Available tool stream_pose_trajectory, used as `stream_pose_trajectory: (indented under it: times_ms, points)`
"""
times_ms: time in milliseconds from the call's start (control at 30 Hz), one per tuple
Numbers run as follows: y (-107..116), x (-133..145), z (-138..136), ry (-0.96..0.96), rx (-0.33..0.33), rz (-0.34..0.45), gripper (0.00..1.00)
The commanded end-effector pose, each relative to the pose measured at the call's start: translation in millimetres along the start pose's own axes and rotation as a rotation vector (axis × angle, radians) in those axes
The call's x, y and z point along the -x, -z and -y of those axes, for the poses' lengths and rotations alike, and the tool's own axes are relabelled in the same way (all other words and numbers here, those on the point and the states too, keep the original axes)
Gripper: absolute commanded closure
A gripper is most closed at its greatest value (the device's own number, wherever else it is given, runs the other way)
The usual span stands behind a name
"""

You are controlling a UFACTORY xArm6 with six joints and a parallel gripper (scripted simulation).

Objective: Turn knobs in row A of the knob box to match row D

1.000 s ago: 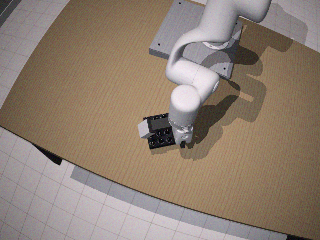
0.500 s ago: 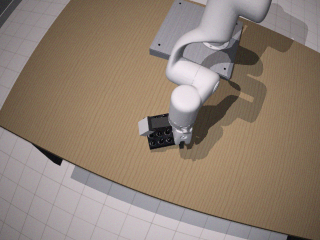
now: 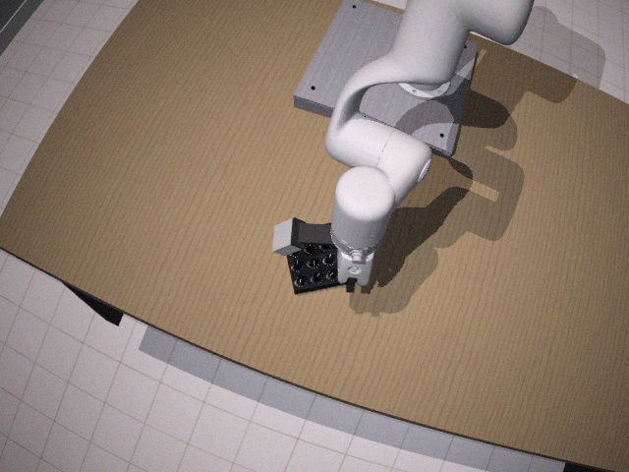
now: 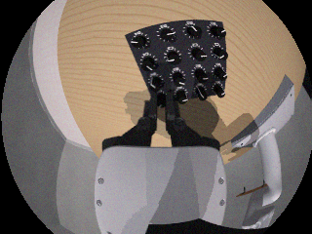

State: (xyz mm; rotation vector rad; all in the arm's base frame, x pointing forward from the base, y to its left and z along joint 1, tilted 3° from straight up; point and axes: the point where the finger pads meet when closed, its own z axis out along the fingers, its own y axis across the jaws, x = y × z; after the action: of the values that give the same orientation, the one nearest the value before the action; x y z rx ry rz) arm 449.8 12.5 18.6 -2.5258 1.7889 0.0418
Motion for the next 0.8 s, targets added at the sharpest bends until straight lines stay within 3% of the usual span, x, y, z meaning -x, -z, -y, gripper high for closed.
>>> stream_pose_trajectory:
  times_ms: [0,767]
  points:
    - [1.5,-0.5,1.6,-0.091,-0.003,-0.005,0.92]
    - [1.5,-0.5,1.5,-0.577,-0.004,-0.004,0.92]
